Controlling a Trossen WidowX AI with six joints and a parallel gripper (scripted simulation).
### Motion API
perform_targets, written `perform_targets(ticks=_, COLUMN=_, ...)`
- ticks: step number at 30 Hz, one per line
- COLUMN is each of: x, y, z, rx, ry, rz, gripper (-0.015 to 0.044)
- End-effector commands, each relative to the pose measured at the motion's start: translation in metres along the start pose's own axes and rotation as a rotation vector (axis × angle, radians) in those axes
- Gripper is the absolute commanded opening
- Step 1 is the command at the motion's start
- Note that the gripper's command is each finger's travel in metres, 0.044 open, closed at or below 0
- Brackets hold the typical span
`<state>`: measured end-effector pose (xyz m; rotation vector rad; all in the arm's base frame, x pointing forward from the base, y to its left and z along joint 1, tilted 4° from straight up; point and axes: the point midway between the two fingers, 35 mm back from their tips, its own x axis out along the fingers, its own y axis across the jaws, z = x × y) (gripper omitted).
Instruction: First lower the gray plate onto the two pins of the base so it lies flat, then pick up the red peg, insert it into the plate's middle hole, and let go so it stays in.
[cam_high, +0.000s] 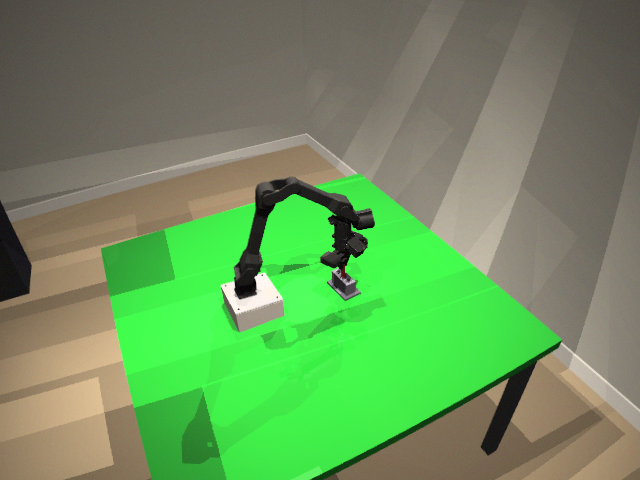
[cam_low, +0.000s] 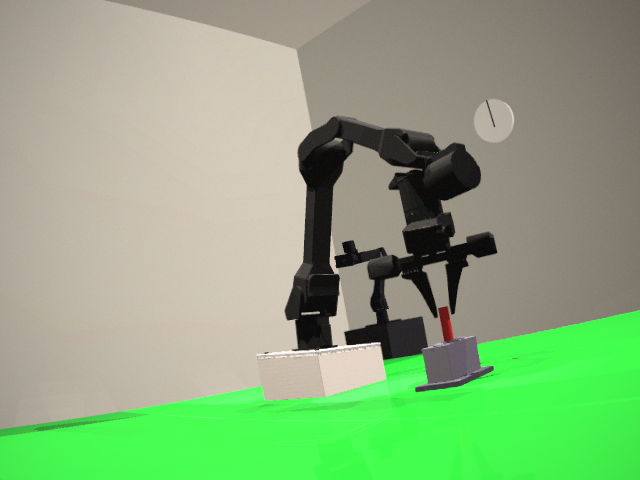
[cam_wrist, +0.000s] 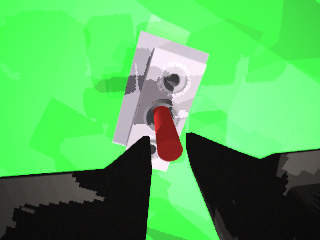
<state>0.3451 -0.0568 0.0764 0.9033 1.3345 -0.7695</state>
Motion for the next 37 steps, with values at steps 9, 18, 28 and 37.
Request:
perform_targets(ticks=9, x=0.000, y=0.000, z=0.000, rx=0.000, ry=0.000, rz=0.000, gripper=0.0150)
perform_targets(ticks=18, x=-0.005, y=-0.001, z=0.000, rx=0.001, ry=0.007, rz=-0.002, gripper=0.0150)
perform_targets(ticks=28, x=-0.011, y=-0.004, z=0.000, rx=0.001, ry=0.007, rz=-0.002, gripper=0.0150)
perform_targets(ticks=37, x=-0.017, y=-0.006, z=0.000, rx=0.001, ry=0.007, rz=-0.002, gripper=0.0150)
